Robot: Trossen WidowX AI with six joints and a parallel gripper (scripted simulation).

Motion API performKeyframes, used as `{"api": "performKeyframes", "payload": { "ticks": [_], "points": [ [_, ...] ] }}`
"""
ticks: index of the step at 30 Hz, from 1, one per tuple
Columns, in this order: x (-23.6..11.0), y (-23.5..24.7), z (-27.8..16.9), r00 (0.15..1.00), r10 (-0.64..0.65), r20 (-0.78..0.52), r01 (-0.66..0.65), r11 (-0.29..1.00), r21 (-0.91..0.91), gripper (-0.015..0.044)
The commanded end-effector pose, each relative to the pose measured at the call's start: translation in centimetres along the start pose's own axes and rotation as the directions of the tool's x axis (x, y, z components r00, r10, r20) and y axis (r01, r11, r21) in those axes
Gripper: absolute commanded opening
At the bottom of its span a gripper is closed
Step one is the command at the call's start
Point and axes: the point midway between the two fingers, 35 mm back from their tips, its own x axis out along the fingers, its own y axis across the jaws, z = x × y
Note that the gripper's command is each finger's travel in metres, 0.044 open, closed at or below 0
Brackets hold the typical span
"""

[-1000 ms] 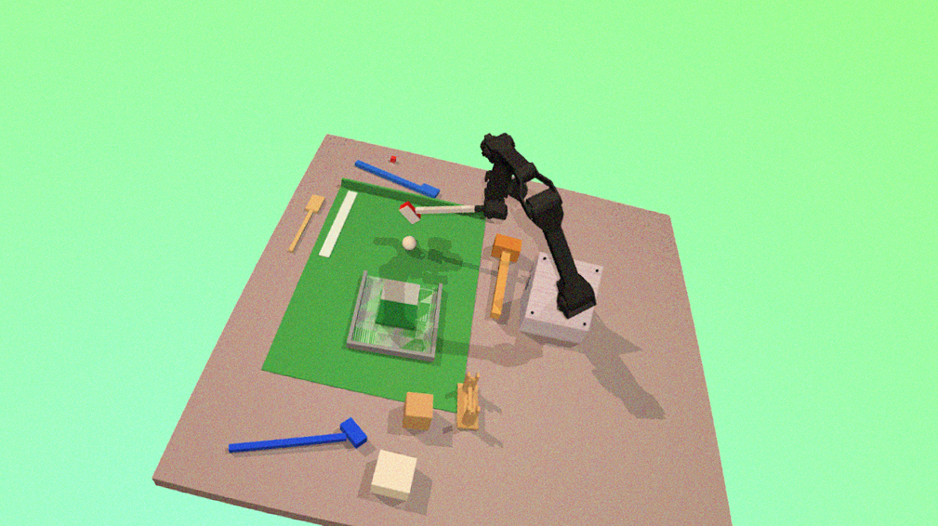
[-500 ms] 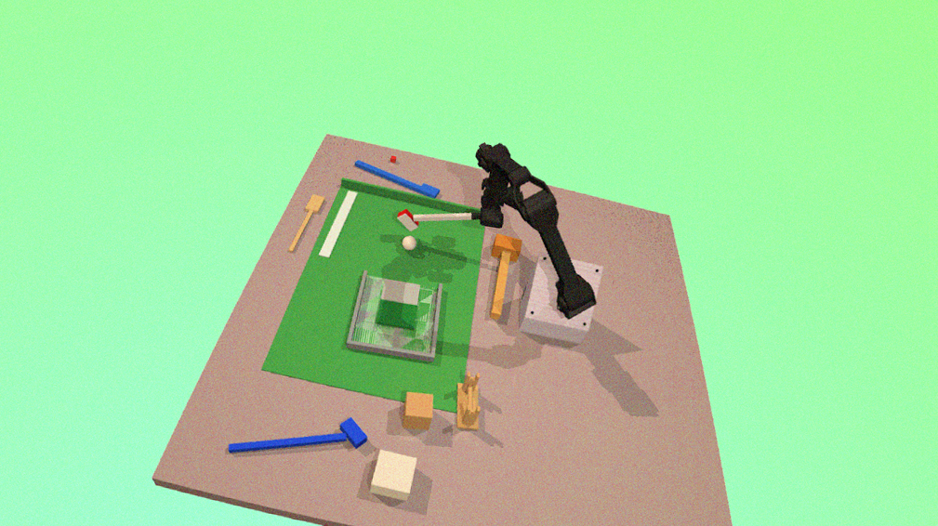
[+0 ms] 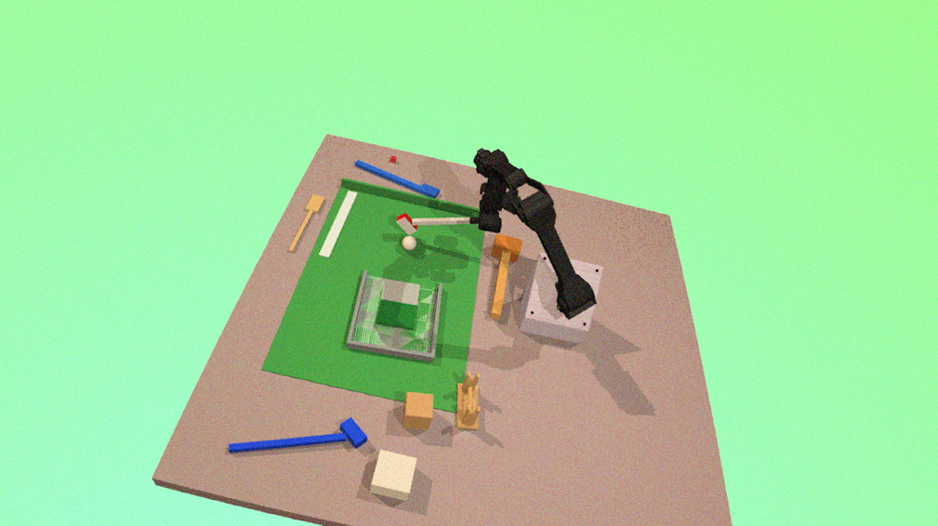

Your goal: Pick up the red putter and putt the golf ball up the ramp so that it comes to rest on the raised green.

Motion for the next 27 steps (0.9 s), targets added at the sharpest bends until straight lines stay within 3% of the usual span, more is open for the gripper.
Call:
{"api": "performKeyframes", "payload": {
  "ticks": [1,17,27],
  "points": [
    [0.8,-0.1,0.1,1.000,-0.007,-0.007,0.007,1.000,0.007,0.0000],
    [1.0,0.0,0.0,1.000,-0.001,0.000,0.001,1.000,0.000,0.0000],
    [1.3,2.7,0.1,1.000,-0.005,-0.007,0.005,1.000,0.006,0.0000]
  ]
}}
